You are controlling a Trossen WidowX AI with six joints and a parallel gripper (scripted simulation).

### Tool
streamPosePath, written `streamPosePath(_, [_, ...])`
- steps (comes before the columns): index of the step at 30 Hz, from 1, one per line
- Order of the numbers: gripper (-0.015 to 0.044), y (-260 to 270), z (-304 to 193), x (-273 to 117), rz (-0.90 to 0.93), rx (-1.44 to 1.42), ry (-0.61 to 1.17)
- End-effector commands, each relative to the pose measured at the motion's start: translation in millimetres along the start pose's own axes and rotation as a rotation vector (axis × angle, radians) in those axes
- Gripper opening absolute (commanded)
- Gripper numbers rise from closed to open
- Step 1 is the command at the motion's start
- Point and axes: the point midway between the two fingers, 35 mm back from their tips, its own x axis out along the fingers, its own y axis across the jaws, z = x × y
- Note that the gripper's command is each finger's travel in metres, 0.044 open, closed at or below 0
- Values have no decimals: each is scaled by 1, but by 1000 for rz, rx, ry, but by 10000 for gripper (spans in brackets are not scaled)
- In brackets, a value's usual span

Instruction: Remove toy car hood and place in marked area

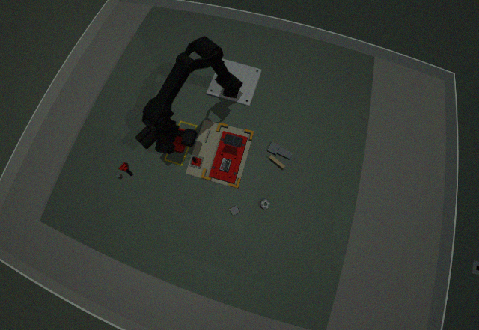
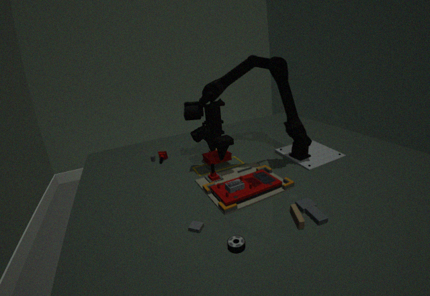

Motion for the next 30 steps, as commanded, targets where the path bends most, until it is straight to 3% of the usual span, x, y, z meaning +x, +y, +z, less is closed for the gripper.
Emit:
streamPosePath(1, [0,0,-1,4,-3,2,3])
streamPosePath(30, [0,0,-1,17,-3,2,3])
